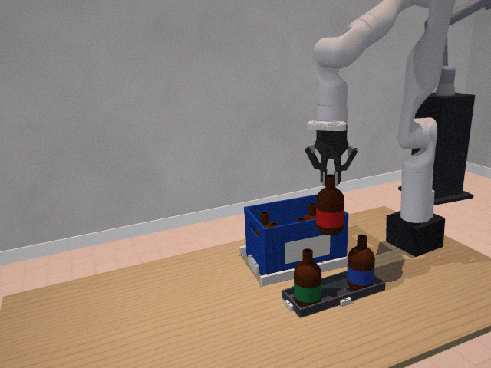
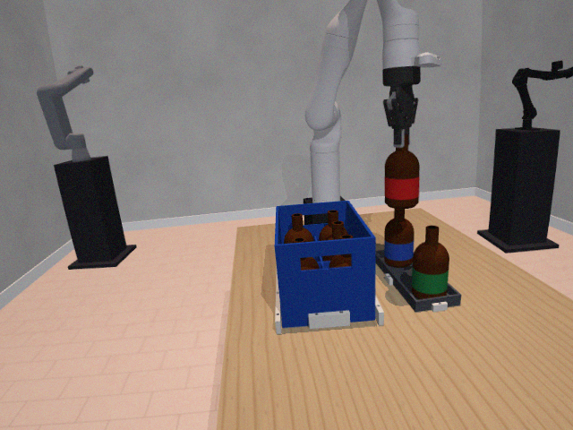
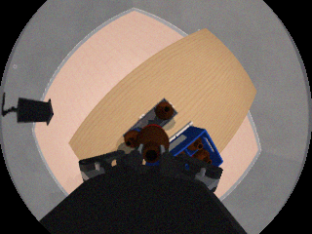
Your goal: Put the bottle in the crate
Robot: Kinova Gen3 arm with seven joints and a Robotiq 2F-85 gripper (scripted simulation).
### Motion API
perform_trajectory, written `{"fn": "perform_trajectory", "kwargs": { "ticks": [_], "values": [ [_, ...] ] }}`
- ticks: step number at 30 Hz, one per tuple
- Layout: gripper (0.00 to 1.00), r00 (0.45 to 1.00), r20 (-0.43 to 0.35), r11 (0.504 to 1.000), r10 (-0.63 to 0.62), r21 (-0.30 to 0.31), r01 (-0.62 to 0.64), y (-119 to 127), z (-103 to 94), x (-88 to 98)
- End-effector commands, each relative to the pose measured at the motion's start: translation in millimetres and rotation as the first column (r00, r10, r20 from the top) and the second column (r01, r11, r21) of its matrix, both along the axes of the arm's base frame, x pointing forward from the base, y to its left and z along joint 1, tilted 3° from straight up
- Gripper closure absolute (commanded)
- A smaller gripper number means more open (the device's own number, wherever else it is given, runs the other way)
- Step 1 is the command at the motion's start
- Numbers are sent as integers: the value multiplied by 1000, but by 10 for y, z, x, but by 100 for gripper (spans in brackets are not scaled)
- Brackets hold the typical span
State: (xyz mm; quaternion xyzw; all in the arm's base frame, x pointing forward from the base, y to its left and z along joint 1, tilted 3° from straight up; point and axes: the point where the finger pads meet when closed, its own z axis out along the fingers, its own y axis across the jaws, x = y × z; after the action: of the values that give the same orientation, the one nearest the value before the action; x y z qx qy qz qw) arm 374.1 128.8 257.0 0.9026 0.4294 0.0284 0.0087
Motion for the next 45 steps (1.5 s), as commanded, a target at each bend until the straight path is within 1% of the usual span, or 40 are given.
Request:
{"fn": "perform_trajectory", "kwargs": {
  "ticks": [1, 10, 12, 27, 29, 45],
  "values": [
    [100, 1000, 1, 1000, -6, 2, 6, -51, 7, 9],
    [100, 1000, 1, 1000, -6, 2, 6, -213, 6, 23],
    [100, 1000, 1, 1000, -6, 2, 6, -213, 6, 23],
    [100, 1000, 1, 1000, -6, 2, 6, -530, 4, 51],
    [100, 1000, 1, 1000, -6, 2, 6, -530, 4, 51],
    [100, 1000, 1, 1000, -6, 2, 6, -879, 3, 81]
  ]
}}
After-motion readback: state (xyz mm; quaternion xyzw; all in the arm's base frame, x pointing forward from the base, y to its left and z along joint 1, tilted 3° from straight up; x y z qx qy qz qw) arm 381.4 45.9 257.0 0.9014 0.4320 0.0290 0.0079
